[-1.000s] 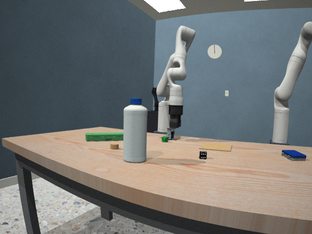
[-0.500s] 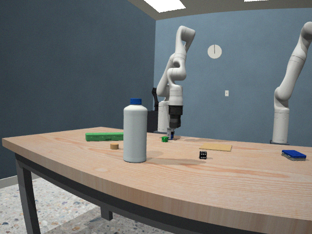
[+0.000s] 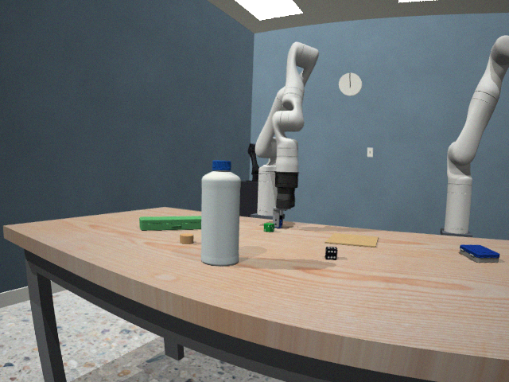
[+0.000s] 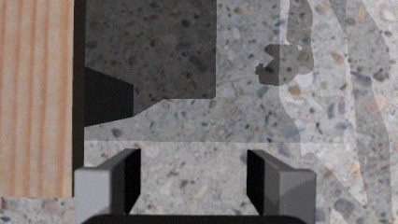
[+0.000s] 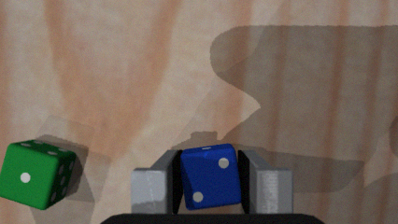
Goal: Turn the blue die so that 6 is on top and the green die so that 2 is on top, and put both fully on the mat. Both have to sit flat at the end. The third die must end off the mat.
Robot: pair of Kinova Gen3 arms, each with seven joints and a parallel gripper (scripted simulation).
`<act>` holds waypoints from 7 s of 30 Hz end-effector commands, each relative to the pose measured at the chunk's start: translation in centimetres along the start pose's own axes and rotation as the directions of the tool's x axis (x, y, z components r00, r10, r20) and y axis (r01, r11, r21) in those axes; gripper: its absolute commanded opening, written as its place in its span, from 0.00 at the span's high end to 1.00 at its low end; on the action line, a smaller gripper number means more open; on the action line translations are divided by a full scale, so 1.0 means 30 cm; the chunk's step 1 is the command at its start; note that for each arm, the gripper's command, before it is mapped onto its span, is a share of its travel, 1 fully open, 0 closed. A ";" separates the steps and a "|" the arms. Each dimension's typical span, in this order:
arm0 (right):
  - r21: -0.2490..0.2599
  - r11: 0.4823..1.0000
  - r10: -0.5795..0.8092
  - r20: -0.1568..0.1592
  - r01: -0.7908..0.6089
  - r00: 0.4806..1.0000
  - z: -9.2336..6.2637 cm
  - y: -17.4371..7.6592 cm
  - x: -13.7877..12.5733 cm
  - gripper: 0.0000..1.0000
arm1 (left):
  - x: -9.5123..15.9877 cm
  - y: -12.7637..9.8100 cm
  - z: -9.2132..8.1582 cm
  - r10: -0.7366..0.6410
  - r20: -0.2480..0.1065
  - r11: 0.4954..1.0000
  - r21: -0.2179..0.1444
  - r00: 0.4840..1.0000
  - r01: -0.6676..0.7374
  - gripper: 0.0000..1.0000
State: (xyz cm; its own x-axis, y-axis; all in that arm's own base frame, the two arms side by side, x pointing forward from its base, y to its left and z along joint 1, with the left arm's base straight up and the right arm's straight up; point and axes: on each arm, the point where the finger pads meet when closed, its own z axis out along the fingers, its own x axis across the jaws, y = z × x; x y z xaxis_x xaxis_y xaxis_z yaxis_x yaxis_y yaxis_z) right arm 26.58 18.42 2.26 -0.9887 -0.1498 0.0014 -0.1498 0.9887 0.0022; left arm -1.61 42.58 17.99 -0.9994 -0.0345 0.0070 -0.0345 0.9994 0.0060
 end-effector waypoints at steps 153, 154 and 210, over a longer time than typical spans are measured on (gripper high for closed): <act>-0.796 0.604 0.066 0.000 -0.040 0.998 -0.270 -0.001 0.003 0.51 | -0.008 -0.004 -0.002 0.002 0.007 1.000 0.006 1.000 -0.002 0.00; -0.806 0.591 0.068 0.001 -0.039 0.998 -0.270 -0.002 0.002 0.51 | -0.008 -0.004 -0.002 0.002 0.007 1.000 0.006 1.000 -0.002 0.00; -0.882 0.470 0.068 0.002 -0.031 0.998 -0.038 -0.005 0.001 0.51 | -0.008 -0.004 -0.002 0.002 0.007 1.000 0.006 1.000 -0.002 0.00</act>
State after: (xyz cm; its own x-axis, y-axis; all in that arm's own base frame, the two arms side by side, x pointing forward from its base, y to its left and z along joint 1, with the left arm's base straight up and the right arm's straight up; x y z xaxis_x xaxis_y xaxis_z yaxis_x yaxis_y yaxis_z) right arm 26.58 18.46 4.32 -0.9966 -0.0827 -0.0024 -0.0406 0.4633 0.8852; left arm -1.61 42.58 17.99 -0.9994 -0.0345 0.0070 -0.0345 0.9994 0.0060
